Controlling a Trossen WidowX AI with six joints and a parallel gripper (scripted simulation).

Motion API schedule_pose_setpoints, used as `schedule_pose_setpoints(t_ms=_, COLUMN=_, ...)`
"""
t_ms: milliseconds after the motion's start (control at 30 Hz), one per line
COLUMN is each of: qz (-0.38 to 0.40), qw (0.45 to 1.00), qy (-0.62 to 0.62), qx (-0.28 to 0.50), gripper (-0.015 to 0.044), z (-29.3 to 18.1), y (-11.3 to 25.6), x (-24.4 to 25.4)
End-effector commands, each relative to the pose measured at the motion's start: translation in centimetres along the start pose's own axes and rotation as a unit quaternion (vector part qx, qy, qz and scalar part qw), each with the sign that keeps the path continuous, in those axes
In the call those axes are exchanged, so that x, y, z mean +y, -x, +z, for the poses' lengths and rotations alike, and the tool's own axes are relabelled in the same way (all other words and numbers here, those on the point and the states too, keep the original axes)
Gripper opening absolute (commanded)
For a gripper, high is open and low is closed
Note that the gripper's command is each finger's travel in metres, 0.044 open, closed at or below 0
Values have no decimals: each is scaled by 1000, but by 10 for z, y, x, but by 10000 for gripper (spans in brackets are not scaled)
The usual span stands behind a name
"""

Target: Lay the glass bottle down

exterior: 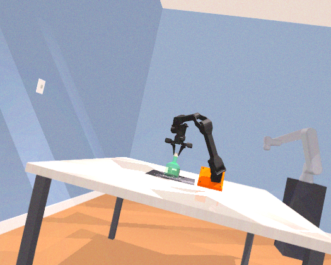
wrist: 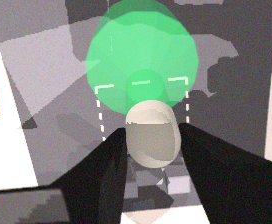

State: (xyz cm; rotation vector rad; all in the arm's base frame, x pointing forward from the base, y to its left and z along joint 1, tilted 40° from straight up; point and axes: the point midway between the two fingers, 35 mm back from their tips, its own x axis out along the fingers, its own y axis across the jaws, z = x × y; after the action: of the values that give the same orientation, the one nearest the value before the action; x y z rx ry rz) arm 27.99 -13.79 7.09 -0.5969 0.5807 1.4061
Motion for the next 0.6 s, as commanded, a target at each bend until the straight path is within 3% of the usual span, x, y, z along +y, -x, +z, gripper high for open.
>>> schedule_pose_setpoints(t_ms=0, qz=1, qw=1000, qy=1, qx=3, gripper=115, z=-10, y=1, x=0)
schedule_pose_setpoints(t_ms=567, qz=-3, qw=1000, qy=-4, qx=-7, gripper=115, z=-32, y=-1, x=0)
